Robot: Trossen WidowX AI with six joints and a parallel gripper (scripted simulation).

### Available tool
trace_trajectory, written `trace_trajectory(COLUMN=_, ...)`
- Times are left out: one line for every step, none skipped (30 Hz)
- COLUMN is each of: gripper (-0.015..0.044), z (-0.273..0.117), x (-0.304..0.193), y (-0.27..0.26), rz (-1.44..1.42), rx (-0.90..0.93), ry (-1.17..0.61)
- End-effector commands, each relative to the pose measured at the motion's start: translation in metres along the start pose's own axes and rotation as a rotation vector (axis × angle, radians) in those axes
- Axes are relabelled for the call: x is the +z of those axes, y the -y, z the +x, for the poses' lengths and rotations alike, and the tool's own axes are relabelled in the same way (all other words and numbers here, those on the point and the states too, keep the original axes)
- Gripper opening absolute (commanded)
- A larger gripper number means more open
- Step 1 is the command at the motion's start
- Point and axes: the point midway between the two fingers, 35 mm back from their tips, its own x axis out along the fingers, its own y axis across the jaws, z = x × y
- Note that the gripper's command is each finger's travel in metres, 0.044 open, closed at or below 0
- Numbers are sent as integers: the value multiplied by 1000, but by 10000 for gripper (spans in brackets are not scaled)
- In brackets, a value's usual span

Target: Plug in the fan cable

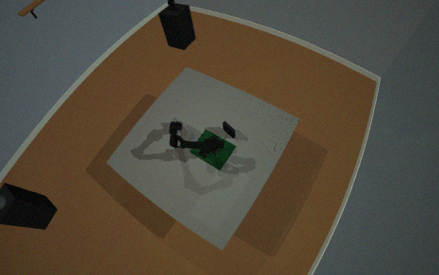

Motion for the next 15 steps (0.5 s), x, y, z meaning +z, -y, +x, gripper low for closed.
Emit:
trace_trajectory(gripper=440, z=9, x=1, y=0, rz=-7, rx=-8, ry=-4)
trace_trajectory(gripper=440, z=10, x=1, y=0, rz=-7, rx=-8, ry=-4)
trace_trajectory(gripper=440, z=12, x=2, y=0, rz=-7, rx=-8, ry=-4)
trace_trajectory(gripper=440, z=13, x=2, y=0, rz=-7, rx=-8, ry=-4)
trace_trajectory(gripper=440, z=15, x=2, y=0, rz=-7, rx=-8, ry=-4)
trace_trajectory(gripper=440, z=16, x=3, y=0, rz=-7, rx=-8, ry=-4)
trace_trajectory(gripper=440, z=18, x=3, y=0, rz=-7, rx=-8, ry=-4)
trace_trajectory(gripper=440, z=20, x=4, y=0, rz=-7, rx=-8, ry=-4)
trace_trajectory(gripper=440, z=21, x=4, y=0, rz=-7, rx=-9, ry=-4)
trace_trajectory(gripper=440, z=23, x=4, y=0, rz=-7, rx=-9, ry=-4)
trace_trajectory(gripper=440, z=24, x=5, y=0, rz=-7, rx=-9, ry=-4)
trace_trajectory(gripper=440, z=26, x=5, y=0, rz=-7, rx=-9, ry=-4)
trace_trajectory(gripper=440, z=27, x=6, y=0, rz=-7, rx=-9, ry=-4)
trace_trajectory(gripper=440, z=29, x=6, y=0, rz=-7, rx=-9, ry=-4)
trace_trajectory(gripper=440, z=31, x=6, y=0, rz=-7, rx=-9, ry=-4)
